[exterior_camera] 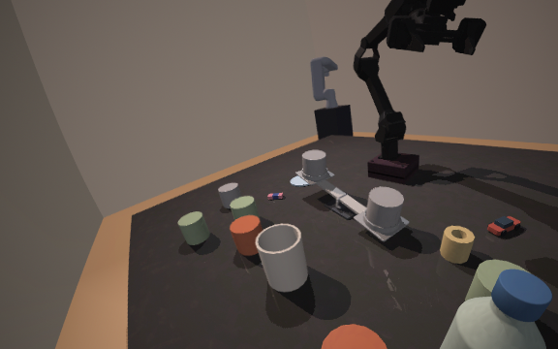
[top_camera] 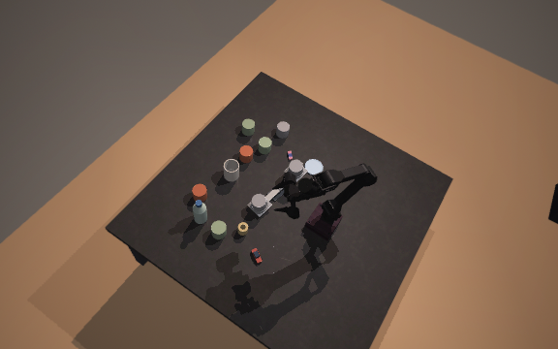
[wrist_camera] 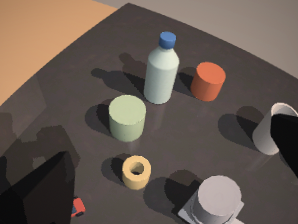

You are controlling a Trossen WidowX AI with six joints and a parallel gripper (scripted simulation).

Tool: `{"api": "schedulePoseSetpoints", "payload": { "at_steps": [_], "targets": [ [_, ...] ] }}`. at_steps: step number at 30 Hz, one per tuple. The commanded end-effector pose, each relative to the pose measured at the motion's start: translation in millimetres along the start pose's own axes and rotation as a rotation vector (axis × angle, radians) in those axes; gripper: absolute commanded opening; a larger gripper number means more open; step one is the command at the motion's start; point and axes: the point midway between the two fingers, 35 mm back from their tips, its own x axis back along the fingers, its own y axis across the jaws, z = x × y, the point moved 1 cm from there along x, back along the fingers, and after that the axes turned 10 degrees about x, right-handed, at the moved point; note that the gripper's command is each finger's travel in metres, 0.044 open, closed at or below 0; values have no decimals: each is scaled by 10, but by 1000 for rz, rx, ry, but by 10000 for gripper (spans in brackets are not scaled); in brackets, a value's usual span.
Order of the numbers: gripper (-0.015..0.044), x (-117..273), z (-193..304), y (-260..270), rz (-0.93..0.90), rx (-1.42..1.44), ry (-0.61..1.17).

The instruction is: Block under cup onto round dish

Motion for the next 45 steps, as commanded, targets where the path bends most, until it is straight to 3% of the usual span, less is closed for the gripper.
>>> {"api": "schedulePoseSetpoints", "payload": {
  "at_steps": [1,25,32,45],
  "targets": [
    [440,-14,255,-161,65,-85,64],
    [440,260,1884,-787,529,-661,361],
    [440,226,1863,-791,513,-625,391],
    [440,-171,1625,-809,299,-284,604]
  ]
}}
